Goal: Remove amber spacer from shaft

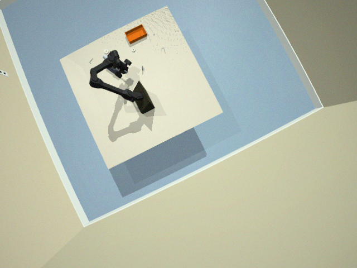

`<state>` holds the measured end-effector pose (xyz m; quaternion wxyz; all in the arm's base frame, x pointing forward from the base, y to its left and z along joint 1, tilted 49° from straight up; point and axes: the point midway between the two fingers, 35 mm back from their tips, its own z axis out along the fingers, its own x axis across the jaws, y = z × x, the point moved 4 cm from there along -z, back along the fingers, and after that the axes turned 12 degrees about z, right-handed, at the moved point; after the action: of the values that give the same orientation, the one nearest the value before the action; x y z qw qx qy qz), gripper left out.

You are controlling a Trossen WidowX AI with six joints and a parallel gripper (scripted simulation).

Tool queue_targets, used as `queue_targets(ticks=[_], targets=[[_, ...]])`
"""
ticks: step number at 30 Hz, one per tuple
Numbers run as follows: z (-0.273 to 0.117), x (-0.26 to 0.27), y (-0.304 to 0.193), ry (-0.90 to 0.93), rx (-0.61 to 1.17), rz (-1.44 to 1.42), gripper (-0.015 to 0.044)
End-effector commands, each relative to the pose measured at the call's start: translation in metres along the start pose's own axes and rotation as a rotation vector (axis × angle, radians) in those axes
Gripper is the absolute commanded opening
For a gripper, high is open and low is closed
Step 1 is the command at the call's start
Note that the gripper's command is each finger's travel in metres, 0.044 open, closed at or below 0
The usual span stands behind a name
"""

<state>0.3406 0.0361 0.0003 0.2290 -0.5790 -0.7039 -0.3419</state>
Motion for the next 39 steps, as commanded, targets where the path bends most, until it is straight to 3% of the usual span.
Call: queue_targets(ticks=[1, 39], targets=[[-0.0010, 0.0011, 0.0023, 0.002, -0.006, -0.002, 0.0000], [-0.0008, 0.0017, 0.0064, 0.002, -0.006, -0.002, 0.0000]])
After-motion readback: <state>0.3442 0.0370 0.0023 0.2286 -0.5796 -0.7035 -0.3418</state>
